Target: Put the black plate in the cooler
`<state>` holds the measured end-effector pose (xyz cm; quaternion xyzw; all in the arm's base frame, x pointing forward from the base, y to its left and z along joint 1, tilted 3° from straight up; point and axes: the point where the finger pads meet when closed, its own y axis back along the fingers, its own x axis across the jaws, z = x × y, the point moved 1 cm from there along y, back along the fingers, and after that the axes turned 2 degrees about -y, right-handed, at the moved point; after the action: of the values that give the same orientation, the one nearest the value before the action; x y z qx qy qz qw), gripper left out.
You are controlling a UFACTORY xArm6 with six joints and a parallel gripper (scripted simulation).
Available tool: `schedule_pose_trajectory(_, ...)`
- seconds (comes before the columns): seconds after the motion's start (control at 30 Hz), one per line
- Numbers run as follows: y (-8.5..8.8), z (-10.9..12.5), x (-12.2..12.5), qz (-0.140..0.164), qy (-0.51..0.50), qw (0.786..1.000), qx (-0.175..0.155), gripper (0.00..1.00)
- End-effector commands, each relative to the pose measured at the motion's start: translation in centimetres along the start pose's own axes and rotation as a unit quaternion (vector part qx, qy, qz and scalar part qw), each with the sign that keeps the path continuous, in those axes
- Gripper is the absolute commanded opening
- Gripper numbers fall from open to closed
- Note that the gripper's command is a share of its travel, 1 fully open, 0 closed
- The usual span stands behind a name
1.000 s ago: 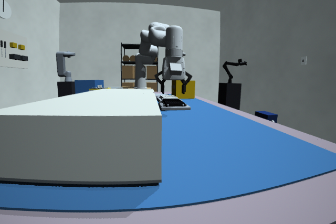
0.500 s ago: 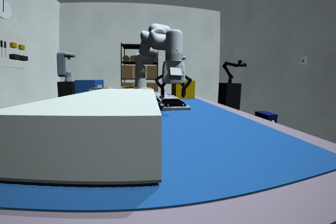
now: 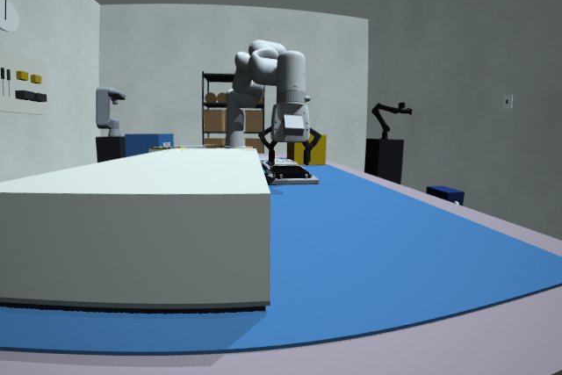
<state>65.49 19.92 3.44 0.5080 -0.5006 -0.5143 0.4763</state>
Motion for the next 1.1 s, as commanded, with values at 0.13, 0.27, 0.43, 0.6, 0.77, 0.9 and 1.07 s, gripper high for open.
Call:
schedule_pose_trajectory(0.13,-0.1,-0.2,-0.1,-0.001,0.000,1.000,0.003,1.00)
schedule_pose_trajectory(0.27,-0.4,-0.2,-0.1,-0.001,0.000,1.000,0.003,1.00)
schedule_pose_trajectory(0.43,-0.7,-0.2,-0.1,-0.001,0.000,1.000,0.003,1.00)
schedule_pose_trajectory(0.6,-0.9,-0.2,-0.1,-0.001,0.000,1.000,0.003,1.00)
schedule_pose_trajectory(0.77,-1.3,-0.2,-0.1,-0.001,0.000,1.000,0.003,1.00)
schedule_pose_trajectory(0.9,-1.3,-0.2,-0.1,-0.001,0.000,1.000,0.003,1.00)
schedule_pose_trajectory(1.07,-1.3,-0.2,-0.1,-0.001,0.000,1.000,0.003,1.00)
